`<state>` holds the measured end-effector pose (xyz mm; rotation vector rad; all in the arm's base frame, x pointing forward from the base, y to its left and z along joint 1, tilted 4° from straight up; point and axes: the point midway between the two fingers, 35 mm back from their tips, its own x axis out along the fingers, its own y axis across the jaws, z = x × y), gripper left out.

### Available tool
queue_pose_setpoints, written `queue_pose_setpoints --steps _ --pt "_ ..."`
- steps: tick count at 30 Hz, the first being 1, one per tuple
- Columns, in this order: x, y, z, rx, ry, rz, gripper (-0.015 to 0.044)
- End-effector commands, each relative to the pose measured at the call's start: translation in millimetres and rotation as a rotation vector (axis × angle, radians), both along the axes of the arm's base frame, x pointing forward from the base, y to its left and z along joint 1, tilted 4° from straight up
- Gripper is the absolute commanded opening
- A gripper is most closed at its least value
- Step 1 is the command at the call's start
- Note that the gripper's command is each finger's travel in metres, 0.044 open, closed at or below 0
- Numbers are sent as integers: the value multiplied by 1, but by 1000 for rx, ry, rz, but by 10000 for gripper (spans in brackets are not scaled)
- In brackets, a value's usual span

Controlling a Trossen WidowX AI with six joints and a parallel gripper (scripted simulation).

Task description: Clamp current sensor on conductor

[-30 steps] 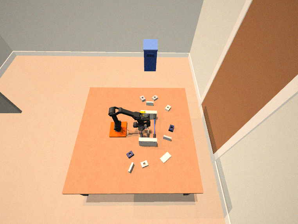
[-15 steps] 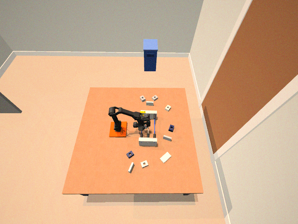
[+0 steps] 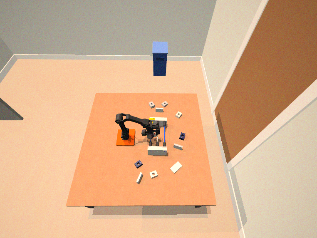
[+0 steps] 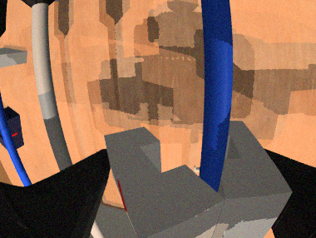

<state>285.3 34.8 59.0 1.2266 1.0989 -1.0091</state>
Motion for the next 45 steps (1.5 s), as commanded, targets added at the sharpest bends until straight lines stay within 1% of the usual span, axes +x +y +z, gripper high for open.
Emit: queue_pose_setpoints --steps 1,8,23,45 --pt "0 0 0 1 3 0 0" --pt "0 0 2 -3 22 0 0" --pt "1 1 22 -26 214 -1 0" --pt "-2 0 20 -30 228 1 0"
